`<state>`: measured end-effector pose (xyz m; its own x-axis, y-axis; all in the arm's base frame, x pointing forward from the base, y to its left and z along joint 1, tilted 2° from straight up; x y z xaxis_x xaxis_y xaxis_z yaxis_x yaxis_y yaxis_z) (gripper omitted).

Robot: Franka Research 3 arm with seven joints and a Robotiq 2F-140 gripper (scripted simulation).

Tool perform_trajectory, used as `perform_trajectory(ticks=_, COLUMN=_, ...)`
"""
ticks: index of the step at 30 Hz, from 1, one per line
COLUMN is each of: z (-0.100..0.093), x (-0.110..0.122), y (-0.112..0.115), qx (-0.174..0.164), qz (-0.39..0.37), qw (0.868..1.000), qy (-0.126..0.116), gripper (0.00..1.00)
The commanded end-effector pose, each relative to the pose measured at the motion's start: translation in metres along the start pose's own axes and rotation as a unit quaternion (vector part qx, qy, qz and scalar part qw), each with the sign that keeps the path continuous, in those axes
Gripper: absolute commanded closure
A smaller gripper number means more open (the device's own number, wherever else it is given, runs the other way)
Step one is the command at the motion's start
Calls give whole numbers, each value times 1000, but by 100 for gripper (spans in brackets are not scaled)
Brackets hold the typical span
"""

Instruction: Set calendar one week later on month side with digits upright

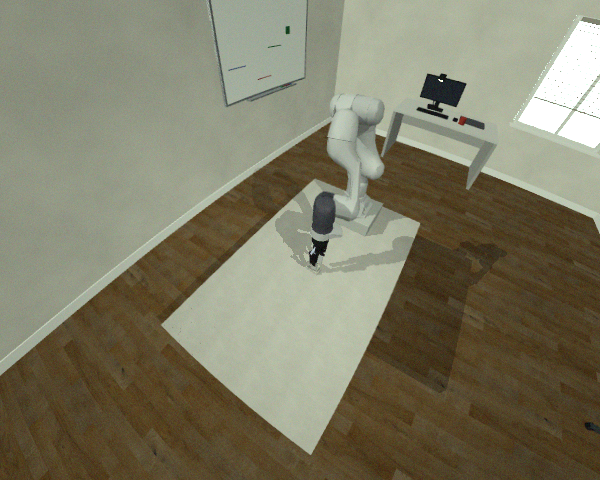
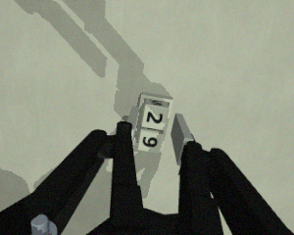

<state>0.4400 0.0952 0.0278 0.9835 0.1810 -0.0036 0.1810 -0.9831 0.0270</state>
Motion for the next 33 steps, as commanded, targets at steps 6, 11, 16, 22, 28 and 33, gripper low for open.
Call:
perform_trajectory(ticks=6, z=0, x=-1, y=0, qx=0, qz=1, qw=1000, qy=0, gripper=72)
perform_trajectory(ticks=11, z=0, x=-1, y=0, qx=0, qz=1, qw=1000, qy=0, gripper=72)
perform_trajectory(ticks=16, z=0, x=-1, y=0, qx=0, qz=1, qw=1000, qy=0, gripper=72)
perform_trajectory(ticks=22, z=1, x=-1, y=0, qx=0, qz=1, qw=1000, qy=0, gripper=72)
perform_trajectory(ticks=28, z=7, x=-1, y=0, qx=0, qz=1, qw=1000, qy=0, gripper=72)
perform_trajectory(ticks=33, z=12, x=-1, y=0, qx=0, qz=1, qw=1000, qy=0, gripper=72)
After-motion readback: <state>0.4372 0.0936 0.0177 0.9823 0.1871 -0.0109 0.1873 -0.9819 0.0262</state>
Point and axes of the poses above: the point where the finger pads meet when closed, its own z axis out along the fingers, its own x axis across the jaws, y = z × x, the point moved 3 cm from there along -z, back along the fingers, and after that the axes turned 5 degrees about -z, right-handed, at the moved point
